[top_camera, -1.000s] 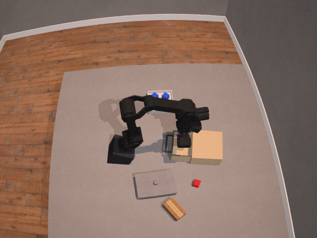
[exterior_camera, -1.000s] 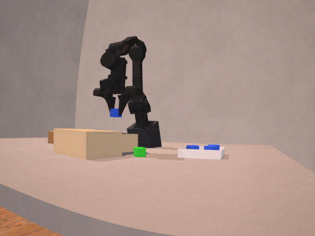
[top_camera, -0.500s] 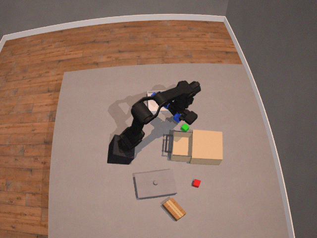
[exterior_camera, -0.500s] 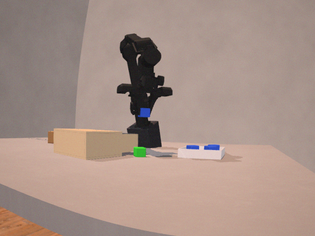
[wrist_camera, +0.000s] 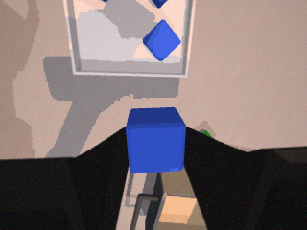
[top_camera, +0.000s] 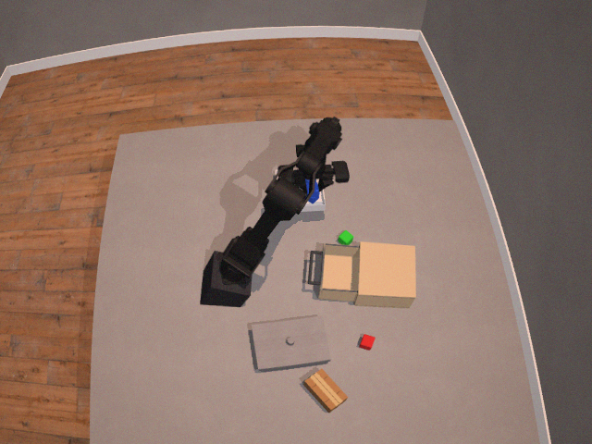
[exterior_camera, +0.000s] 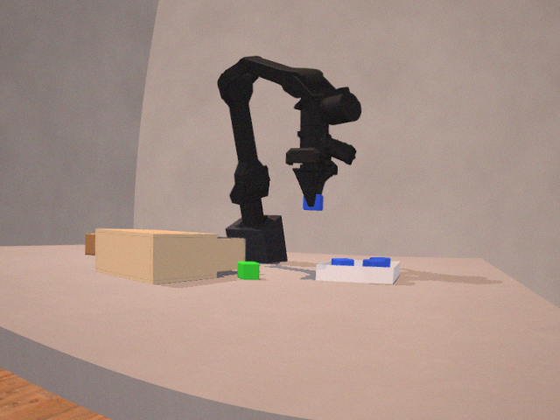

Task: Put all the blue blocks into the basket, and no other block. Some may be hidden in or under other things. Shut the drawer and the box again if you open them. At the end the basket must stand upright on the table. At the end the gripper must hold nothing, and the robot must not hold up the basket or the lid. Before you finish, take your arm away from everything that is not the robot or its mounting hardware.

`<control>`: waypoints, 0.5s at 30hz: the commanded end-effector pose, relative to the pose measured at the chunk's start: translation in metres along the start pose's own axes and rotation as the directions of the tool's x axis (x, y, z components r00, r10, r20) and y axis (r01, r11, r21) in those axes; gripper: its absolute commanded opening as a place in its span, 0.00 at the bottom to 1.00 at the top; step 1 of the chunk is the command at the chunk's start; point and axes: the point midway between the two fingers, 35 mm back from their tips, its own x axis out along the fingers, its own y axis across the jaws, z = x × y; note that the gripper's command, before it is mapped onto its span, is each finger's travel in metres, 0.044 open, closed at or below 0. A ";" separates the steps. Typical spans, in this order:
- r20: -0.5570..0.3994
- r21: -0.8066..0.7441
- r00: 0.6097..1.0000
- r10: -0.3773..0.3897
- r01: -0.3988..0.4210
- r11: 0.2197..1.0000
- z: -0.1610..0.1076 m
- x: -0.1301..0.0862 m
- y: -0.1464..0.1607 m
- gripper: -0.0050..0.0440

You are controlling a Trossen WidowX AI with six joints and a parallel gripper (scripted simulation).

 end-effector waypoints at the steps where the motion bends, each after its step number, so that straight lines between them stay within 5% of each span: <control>1: -0.004 -0.262 1.000 -0.003 0.002 0.965 0.031 0.000 0.020 0.10; 5: -0.004 -0.388 1.000 -0.003 0.002 0.922 0.038 0.000 0.027 0.10; 10: -0.004 -0.668 1.000 -0.003 0.000 0.744 0.067 0.000 0.053 0.10; 15: -0.004 -0.673 1.000 -0.003 0.000 0.739 0.067 0.007 0.053 0.10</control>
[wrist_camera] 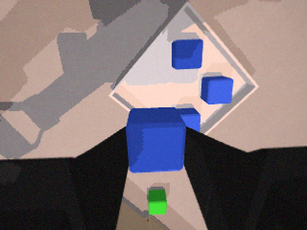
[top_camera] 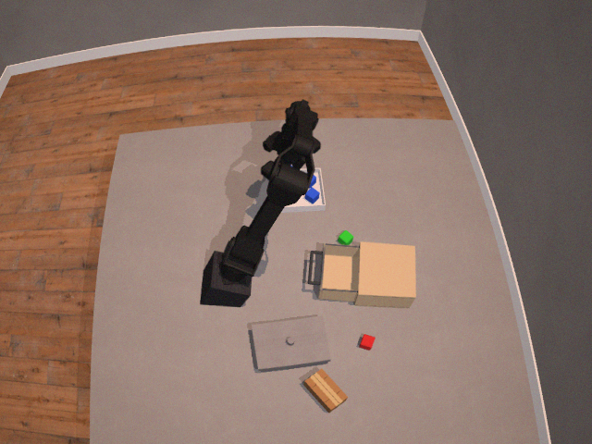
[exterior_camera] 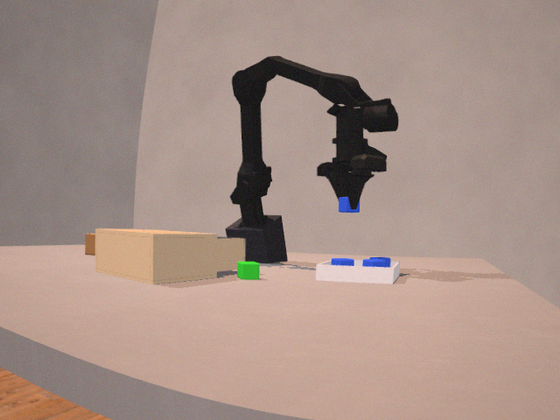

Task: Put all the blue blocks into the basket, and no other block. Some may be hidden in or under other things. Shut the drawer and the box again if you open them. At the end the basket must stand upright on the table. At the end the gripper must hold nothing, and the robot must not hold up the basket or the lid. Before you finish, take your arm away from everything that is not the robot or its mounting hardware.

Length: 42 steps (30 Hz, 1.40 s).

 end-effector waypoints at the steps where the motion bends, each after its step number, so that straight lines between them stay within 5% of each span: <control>1: -0.005 -0.037 1.000 -0.004 0.004 0.999 0.003 0.012 -0.002 0.10; 13: -0.005 -0.037 1.000 -0.004 0.004 0.999 0.003 0.079 -0.002 0.10; 42: -0.005 -0.037 1.000 -0.004 0.004 0.999 0.003 0.110 -0.003 0.10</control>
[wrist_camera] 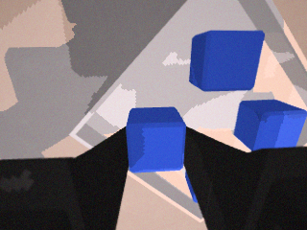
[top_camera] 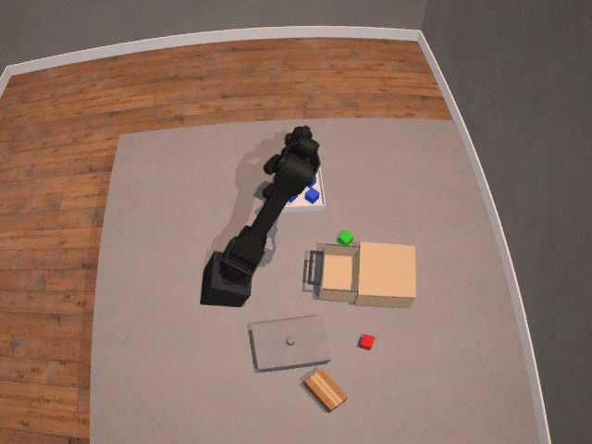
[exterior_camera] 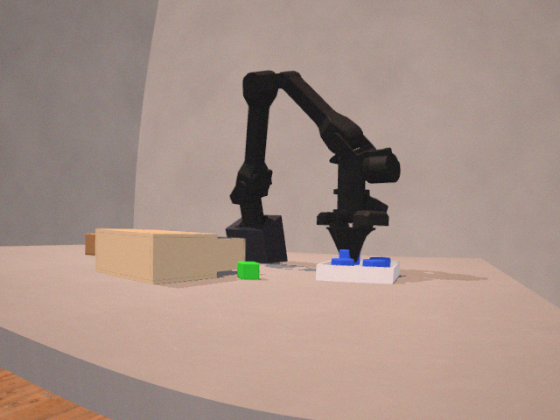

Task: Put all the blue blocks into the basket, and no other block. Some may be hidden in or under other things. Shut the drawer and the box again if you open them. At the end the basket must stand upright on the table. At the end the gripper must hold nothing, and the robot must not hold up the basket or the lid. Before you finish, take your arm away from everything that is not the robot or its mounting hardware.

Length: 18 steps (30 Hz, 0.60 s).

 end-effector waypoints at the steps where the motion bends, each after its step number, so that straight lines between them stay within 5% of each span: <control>1: 0.002 -0.005 1.000 0.010 -0.010 1.000 0.001 0.006 0.002 0.10; 17: 0.002 -0.005 1.000 0.010 -0.010 1.000 0.001 0.014 0.002 0.10; 18: 0.002 -0.005 1.000 0.010 -0.010 1.000 0.001 0.014 0.002 0.56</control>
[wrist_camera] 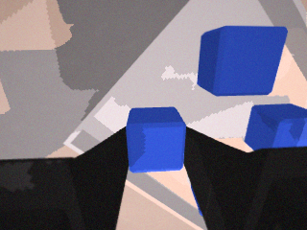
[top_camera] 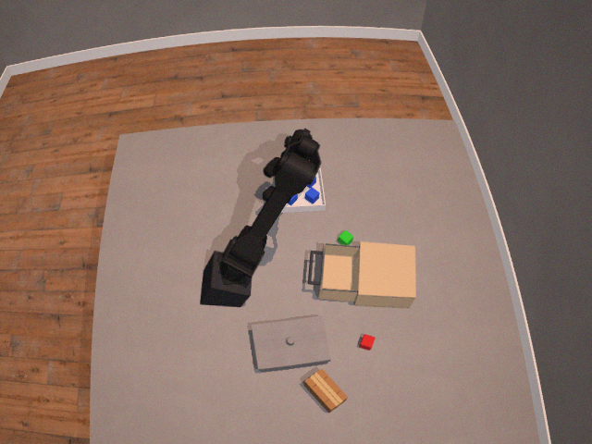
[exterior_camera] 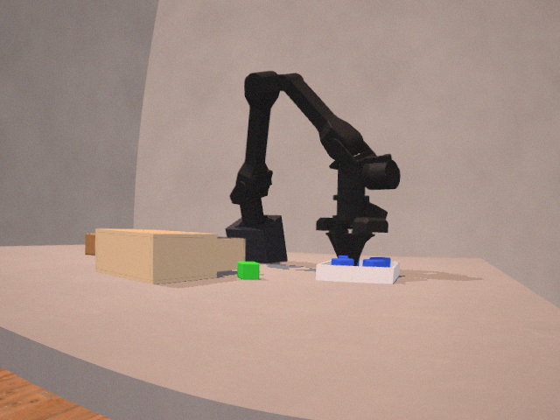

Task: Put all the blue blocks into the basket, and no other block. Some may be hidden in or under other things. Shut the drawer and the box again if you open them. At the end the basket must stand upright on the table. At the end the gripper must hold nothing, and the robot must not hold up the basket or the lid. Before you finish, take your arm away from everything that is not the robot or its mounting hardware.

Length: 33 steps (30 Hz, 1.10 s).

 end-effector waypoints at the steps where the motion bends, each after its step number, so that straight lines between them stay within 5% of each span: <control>1: 0.005 -0.004 1.000 0.004 -0.004 1.000 0.001 0.002 0.001 0.56; 9: 0.005 -0.004 1.000 0.004 -0.004 1.000 0.001 0.002 0.001 0.56; 29: 0.005 -0.004 1.000 0.004 -0.004 1.000 0.000 -0.118 0.000 0.56; 33: 0.005 -0.004 1.000 0.004 -0.004 1.000 0.000 -0.119 0.000 0.56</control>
